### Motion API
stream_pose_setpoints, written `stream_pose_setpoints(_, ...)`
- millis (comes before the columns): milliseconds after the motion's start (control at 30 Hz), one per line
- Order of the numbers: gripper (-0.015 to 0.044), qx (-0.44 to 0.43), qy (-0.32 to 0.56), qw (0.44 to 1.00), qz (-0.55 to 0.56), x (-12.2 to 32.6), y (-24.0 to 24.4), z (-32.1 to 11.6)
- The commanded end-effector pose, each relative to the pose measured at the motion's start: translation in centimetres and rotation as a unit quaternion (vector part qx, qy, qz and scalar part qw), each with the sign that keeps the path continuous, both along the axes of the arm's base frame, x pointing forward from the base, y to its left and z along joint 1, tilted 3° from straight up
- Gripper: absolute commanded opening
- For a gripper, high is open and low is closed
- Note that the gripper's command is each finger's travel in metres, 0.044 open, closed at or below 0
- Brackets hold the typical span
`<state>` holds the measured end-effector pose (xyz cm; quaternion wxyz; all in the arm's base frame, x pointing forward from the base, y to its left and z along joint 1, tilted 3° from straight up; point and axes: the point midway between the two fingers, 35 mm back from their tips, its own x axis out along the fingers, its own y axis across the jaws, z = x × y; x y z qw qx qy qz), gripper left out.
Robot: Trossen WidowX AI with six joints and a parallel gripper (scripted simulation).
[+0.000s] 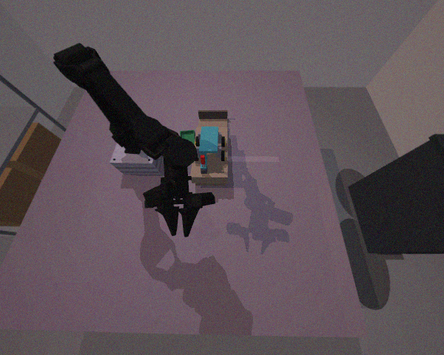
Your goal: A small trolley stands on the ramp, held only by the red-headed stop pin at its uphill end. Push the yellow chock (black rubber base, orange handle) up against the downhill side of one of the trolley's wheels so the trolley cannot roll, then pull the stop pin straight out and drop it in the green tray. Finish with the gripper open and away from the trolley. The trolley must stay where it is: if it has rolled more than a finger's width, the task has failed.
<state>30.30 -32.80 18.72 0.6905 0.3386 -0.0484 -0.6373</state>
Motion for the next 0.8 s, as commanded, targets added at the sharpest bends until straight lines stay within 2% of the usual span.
stream_pose_setpoints(0, 0.019, 0.01, 0.094, 0.994, 0.049, -0.3, 0.7, -1.2)
stream_pose_setpoints(167, 0.019, 0.02, 0.224, 0.966, 0.127, -0.7, 1.7, -2.7)
stream_pose_setpoints(367, 0.019, 0.028, 0.365, 0.903, 0.227, -1.5, 3.1, -4.4)
stream_pose_setpoints(567, 0.019, 0.03, 0.483, 0.811, 0.329, -2.4, 4.6, -6.1)
stream_pose_setpoints(767, 0.019, 0.024, 0.574, 0.696, 0.43, -3.4, 6.4, -7.6)
